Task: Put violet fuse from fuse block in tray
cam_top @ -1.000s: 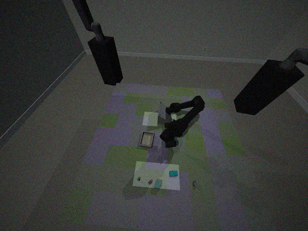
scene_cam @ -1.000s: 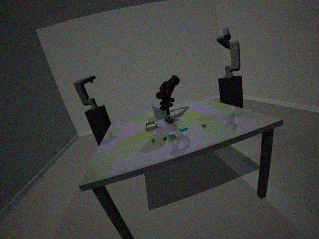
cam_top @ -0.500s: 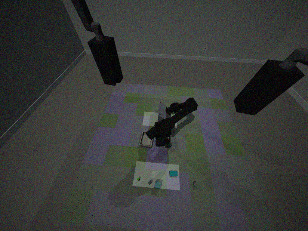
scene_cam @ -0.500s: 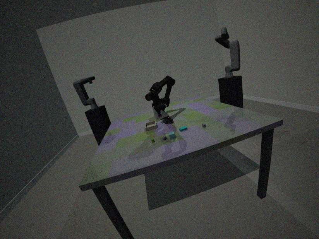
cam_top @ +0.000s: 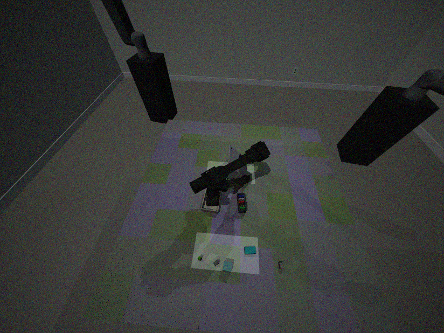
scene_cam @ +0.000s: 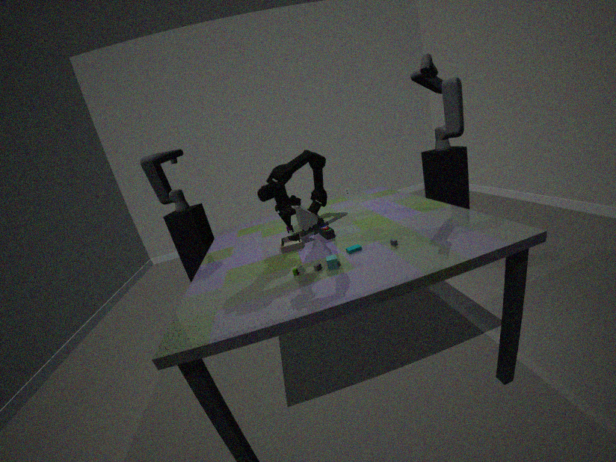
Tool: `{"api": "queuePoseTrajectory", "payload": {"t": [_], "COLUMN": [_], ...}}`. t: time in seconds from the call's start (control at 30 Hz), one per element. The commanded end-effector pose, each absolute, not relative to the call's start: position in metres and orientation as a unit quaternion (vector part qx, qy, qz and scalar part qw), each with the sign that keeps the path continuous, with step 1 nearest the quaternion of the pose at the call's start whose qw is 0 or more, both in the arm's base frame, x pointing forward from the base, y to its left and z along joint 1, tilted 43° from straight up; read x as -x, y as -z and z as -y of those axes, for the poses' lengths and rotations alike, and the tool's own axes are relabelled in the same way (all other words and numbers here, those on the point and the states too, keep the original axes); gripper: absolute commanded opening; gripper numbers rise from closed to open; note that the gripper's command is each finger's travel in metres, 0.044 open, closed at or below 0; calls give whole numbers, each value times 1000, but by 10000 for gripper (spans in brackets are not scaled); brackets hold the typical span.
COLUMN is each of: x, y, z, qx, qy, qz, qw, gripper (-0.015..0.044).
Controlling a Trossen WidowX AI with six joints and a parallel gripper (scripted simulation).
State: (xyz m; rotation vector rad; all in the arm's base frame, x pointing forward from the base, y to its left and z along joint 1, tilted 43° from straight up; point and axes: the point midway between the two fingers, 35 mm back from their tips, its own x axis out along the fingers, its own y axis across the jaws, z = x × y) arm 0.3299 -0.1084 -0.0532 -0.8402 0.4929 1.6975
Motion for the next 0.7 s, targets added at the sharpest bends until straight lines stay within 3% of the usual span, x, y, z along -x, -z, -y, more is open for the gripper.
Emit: {"api": "queuePoseTrajectory", "payload": {"t": [0.0, 0.67], "x": [-329, -326], "y": [60, 81], "z": [116, 98], "qx": [358, 358], "qy": [-720, -720], "qz": [-207, -207], "qw": [557, 557], "gripper": [0, 0]}}
